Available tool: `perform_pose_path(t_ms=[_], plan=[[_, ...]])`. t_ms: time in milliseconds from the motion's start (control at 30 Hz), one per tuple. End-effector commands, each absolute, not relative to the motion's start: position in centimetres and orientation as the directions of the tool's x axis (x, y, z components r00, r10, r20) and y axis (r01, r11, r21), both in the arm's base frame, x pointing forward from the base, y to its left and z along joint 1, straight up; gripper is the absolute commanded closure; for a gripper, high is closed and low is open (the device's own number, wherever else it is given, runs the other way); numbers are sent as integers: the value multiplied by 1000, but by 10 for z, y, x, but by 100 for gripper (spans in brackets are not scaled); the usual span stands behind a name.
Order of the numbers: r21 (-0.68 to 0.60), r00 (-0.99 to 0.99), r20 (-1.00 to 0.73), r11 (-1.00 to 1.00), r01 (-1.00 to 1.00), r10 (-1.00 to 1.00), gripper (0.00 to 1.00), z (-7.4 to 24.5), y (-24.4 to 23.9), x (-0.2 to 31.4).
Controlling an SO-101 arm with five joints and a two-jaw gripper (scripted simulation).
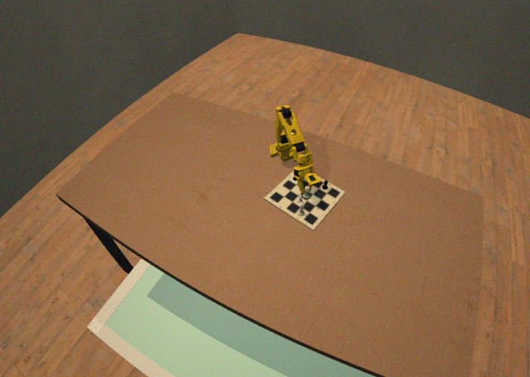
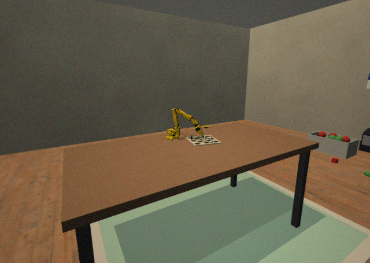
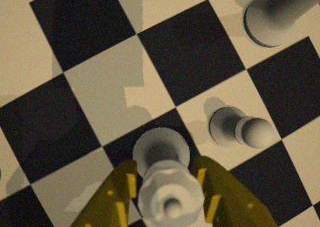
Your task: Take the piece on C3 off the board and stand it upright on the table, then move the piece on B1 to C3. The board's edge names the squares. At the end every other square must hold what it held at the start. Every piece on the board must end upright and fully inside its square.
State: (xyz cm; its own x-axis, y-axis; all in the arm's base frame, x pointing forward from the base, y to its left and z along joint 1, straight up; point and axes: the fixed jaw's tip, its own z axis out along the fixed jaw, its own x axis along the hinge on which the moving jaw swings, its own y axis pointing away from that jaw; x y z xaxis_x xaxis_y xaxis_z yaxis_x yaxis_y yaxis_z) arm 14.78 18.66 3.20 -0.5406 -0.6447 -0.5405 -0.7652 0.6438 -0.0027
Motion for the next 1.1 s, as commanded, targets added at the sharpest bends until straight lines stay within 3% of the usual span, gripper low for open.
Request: perform_pose_path(t_ms=[0, 1067], plan=[[3, -563, -521, 658, -753, -642, 88, 26, 182, 147], [3, -562, -521, 657, -754, -643, 88, 31, 183, 148]])
